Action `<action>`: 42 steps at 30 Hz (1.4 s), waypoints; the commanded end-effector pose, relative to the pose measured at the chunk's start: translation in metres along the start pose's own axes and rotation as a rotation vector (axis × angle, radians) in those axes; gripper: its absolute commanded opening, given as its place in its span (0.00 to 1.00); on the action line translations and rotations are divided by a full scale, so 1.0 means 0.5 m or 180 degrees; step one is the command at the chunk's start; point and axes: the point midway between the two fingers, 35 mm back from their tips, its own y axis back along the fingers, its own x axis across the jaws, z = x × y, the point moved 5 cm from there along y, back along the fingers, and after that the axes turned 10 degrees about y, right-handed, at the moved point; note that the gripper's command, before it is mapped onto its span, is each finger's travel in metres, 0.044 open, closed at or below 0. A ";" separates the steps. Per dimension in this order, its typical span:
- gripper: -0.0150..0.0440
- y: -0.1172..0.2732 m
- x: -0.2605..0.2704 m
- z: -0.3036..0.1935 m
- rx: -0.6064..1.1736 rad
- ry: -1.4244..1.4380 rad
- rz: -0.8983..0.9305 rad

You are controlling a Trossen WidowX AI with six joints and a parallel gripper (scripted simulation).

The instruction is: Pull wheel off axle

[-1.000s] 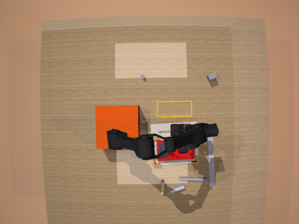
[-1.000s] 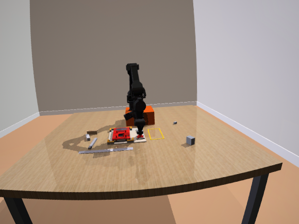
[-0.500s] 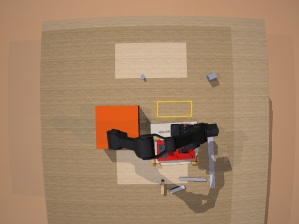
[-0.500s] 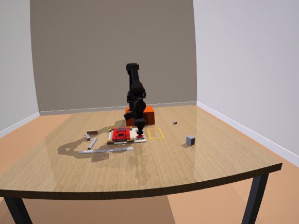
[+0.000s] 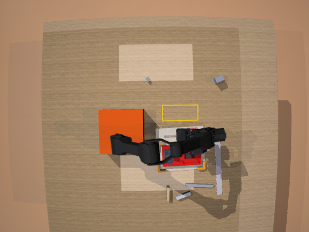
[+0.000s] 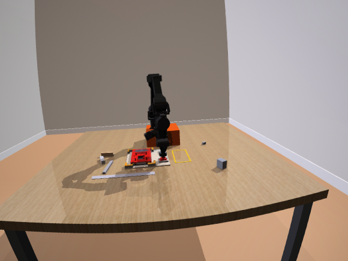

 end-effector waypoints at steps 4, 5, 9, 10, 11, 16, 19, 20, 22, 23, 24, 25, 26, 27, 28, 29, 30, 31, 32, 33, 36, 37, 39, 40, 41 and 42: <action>0.25 0.030 -0.003 0.000 0.0009 0.0000 0.0018; 0.25 0.031 -0.003 0.000 0.0009 0.0000 0.0019; 0.25 0.034 -0.003 0.000 0.0009 0.0000 0.0020; 0.25 0.034 -0.003 0.000 0.0009 0.0000 0.0020; 0.25 0.035 -0.003 0.000 0.0010 0.0000 0.0021; 0.25 0.038 -0.003 0.000 0.0010 0.0000 0.0022; 0.25 0.040 -0.003 0.000 0.0011 -0.0001 0.0023; 0.25 0.041 -0.004 0.000 0.0011 -0.0001 0.0023; 0.25 0.042 -0.004 0.000 0.0011 -0.0001 0.0024; 0.25 0.043 -0.004 0.000 0.0011 -0.0001 0.0024; 0.25 0.043 -0.004 0.000 0.0011 -0.0001 0.0025; 0.25 0.044 -0.004 0.000 0.0011 -0.0001 0.0025; 0.25 0.045 -0.004 0.000 0.0012 -0.0001 0.0025; 0.25 0.045 -0.004 0.000 0.0012 -0.0001 0.0026; 0.25 0.046 -0.004 0.000 0.0012 -0.0001 0.0026; 0.25 0.047 -0.004 0.000 0.0012 -0.0001 0.0026; 0.25 0.047 -0.004 0.000 0.0012 -0.0001 0.0027; 0.25 0.048 -0.004 0.000 0.0012 -0.0001 0.0027; 0.25 0.049 -0.004 0.000 0.0012 -0.0001 0.0027; 0.25 0.049 -0.004 0.000 0.0012 -0.0001 0.0028; 0.25 0.051 -0.004 0.000 0.0013 -0.0001 0.0029; 0.25 0.052 -0.004 0.000 0.0013 -0.0001 0.0029; 0.25 0.053 -0.004 0.000 0.0013 -0.0001 0.0030; 0.25 0.054 -0.004 0.000 0.0013 -0.0001 0.0030; 0.25 0.055 -0.005 0.000 0.0014 -0.0001 0.0030; 0.25 0.055 -0.005 0.000 0.0014 -0.0001 0.0031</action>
